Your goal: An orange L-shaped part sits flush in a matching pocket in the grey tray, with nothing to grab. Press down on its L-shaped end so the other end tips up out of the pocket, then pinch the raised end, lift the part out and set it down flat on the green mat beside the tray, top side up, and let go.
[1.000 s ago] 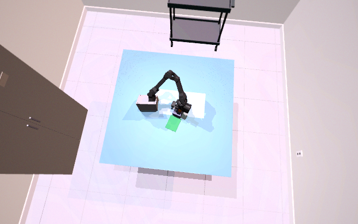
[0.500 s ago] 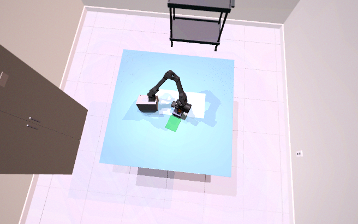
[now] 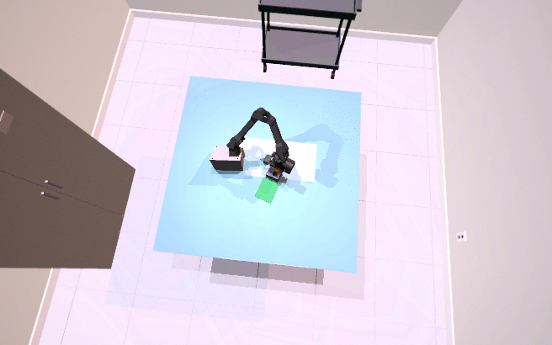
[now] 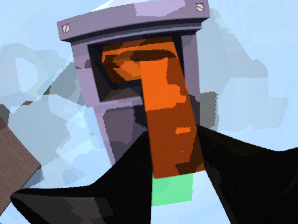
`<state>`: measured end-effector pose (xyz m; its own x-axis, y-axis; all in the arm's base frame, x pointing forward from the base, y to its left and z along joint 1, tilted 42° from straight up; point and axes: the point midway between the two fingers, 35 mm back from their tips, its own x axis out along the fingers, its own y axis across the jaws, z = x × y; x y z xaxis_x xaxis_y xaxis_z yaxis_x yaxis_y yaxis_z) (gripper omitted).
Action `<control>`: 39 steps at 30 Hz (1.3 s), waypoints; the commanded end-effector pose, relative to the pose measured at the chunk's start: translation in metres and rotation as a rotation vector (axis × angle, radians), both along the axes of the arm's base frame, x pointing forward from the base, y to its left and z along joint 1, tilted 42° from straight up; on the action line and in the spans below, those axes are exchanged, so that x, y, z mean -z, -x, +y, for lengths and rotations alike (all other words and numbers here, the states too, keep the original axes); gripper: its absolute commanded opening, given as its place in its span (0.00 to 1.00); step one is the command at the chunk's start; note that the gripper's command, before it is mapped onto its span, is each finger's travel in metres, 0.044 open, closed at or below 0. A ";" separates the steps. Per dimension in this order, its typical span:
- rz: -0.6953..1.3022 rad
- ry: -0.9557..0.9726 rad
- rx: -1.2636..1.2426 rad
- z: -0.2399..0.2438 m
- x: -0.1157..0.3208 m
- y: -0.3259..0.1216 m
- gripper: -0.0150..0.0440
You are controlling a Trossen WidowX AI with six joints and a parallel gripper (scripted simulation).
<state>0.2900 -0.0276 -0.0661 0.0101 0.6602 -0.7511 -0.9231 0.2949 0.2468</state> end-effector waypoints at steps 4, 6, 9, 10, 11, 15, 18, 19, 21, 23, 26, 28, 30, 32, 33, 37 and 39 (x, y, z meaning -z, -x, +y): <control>-0.005 0.004 -0.003 -0.008 -0.008 -0.001 0.25; -0.005 0.004 -0.003 -0.010 -0.011 -0.001 0.25; -0.005 0.004 -0.003 -0.013 -0.014 -0.001 0.25; -0.005 0.004 -0.003 -0.014 -0.016 -0.001 0.25; -0.005 0.004 -0.003 -0.015 -0.017 -0.001 0.25; -0.005 0.005 -0.002 -0.019 -0.021 -0.001 0.25; -0.005 0.005 -0.002 -0.022 -0.025 -0.001 0.25; -0.005 0.005 -0.002 -0.023 -0.026 -0.001 0.25; -0.005 0.005 -0.002 -0.025 -0.028 -0.001 0.25; -0.004 0.005 -0.002 -0.027 -0.031 -0.001 0.25; -0.004 0.005 -0.002 -0.031 -0.034 0.000 0.25; -0.004 0.005 -0.002 -0.033 -0.037 0.000 0.25; -0.004 0.005 -0.002 -0.035 -0.039 0.000 0.25; -0.004 0.005 -0.002 -0.037 -0.041 0.000 0.25; -0.004 0.005 -0.002 -0.038 -0.042 0.000 0.25; -0.004 0.006 -0.002 -0.042 -0.047 0.000 0.25; -0.004 0.006 -0.002 -0.044 -0.050 0.000 0.25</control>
<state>0.2897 -0.0683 -0.0198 0.0111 0.6595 -0.7516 -0.9226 0.2966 0.2466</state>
